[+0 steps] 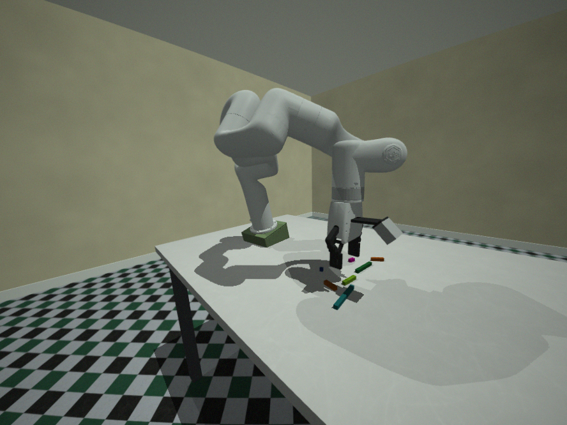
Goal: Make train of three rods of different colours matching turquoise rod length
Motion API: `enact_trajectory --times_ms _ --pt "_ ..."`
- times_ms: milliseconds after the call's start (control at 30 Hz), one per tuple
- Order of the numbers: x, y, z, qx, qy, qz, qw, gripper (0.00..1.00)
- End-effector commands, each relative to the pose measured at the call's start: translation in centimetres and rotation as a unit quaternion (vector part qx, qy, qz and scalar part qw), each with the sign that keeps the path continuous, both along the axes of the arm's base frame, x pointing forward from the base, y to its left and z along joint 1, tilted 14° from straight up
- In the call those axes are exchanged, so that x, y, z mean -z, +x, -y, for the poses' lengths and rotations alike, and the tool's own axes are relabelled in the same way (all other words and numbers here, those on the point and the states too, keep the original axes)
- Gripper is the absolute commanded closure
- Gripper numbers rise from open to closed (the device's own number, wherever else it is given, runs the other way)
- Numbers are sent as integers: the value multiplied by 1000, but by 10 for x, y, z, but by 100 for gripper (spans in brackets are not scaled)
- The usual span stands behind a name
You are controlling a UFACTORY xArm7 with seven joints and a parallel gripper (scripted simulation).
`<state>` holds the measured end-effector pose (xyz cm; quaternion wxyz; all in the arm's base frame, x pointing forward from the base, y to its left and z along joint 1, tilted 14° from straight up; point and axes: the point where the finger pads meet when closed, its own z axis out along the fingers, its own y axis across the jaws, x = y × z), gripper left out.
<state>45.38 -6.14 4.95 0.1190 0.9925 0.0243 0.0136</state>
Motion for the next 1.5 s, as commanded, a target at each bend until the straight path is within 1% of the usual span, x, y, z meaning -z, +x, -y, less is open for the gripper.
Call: enact_trajectory --times_ms 0,1100,1200,1300,1367,1467 --pt "-1 1 -1 -1 0 2 1000 0" --pt "-1 1 -1 -5 0 1 1000 0" --pt "-1 1 -1 -30 -1 -6 1000 0" --pt "-1 1 -1 -86 -3 -19 996 0" --pt "-1 1 -1 -86 -3 -19 996 0" --pt "-1 1 -1 -162 -6 -38 986 0"
